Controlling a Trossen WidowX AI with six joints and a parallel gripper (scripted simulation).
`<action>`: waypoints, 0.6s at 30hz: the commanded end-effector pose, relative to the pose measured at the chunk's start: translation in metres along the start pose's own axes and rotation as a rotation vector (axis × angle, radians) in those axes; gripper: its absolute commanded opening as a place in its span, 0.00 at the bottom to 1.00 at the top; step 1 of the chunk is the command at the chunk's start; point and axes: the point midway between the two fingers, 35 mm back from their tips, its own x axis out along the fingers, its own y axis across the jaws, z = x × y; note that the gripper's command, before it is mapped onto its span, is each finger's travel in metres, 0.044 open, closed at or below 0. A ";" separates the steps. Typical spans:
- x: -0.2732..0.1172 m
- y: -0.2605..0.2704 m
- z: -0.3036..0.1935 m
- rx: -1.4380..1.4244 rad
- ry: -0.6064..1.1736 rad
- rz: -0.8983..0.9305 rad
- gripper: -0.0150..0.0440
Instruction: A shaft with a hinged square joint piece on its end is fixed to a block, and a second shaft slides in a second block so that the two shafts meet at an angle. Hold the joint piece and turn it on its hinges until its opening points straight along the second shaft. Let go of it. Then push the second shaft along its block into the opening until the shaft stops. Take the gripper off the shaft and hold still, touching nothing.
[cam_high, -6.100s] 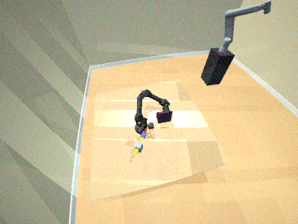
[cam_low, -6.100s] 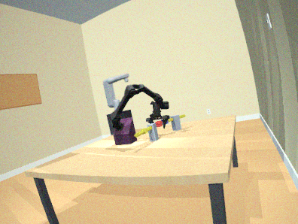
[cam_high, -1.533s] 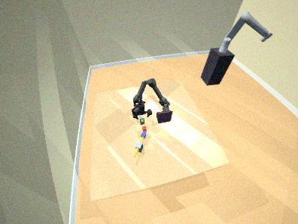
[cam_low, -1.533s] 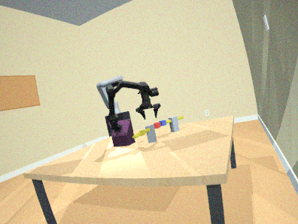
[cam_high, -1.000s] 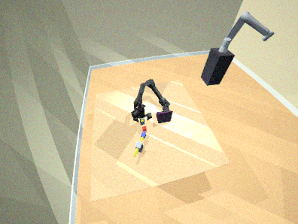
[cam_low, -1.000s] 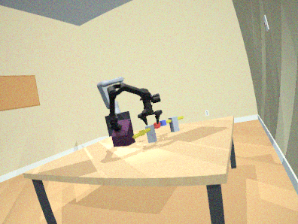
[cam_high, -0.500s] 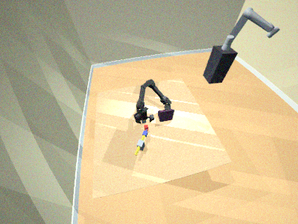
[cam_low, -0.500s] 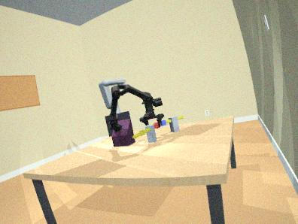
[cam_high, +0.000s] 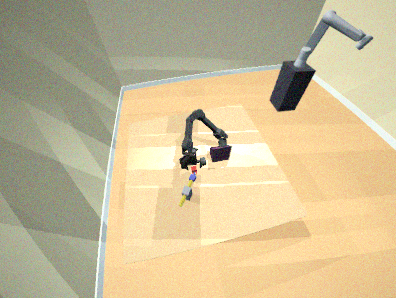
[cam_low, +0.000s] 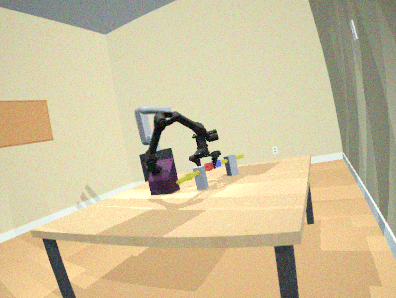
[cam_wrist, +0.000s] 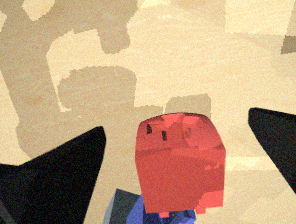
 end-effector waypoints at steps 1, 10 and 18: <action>0.005 0.001 -0.003 0.004 0.005 0.000 1.00; 0.019 0.002 -0.003 0.004 0.004 0.000 1.00; 0.027 0.001 -0.003 0.004 0.004 0.000 0.91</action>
